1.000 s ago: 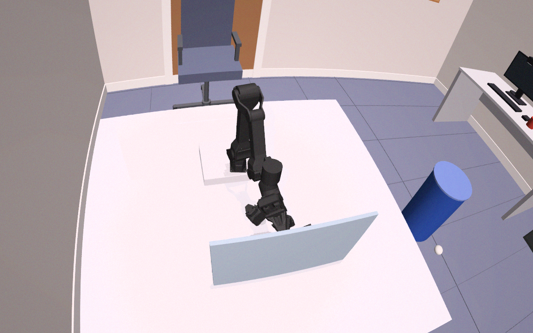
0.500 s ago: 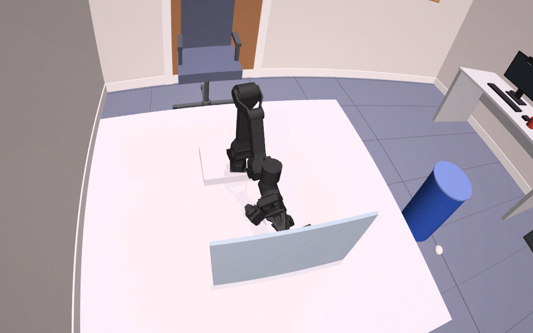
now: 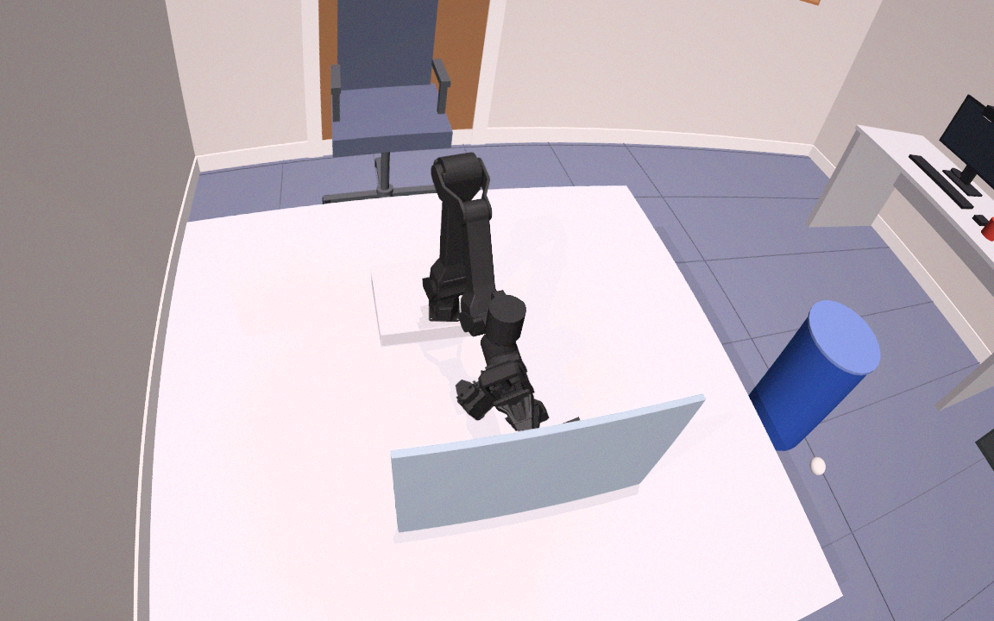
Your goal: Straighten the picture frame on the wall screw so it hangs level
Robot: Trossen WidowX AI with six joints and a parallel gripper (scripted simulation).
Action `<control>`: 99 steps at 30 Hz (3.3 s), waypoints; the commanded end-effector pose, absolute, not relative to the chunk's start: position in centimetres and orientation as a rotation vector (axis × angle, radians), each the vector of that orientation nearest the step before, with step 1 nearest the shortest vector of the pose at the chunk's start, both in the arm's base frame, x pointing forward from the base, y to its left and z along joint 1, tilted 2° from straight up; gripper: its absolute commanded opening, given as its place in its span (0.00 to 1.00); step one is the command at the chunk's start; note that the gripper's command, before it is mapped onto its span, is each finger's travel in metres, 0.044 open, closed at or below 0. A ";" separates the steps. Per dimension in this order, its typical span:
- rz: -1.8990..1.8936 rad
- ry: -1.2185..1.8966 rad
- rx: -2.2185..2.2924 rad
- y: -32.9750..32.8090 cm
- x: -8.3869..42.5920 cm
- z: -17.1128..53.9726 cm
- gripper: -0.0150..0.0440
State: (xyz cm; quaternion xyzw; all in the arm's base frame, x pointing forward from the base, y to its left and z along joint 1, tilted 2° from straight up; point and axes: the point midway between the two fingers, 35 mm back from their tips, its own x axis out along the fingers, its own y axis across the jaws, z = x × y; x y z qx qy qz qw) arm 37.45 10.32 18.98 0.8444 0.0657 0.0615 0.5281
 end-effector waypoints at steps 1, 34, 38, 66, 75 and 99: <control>0.157 0.140 2.024 10.0 37.5 19.5 0.25; 0.157 0.140 2.024 10.1 37.5 19.4 0.25; 0.157 0.140 2.024 10.1 37.5 19.4 0.25; 0.157 0.140 2.024 10.1 37.4 19.5 0.25; 0.157 0.140 2.024 10.2 37.4 19.6 0.25; 0.157 0.140 2.025 10.7 37.3 19.9 0.25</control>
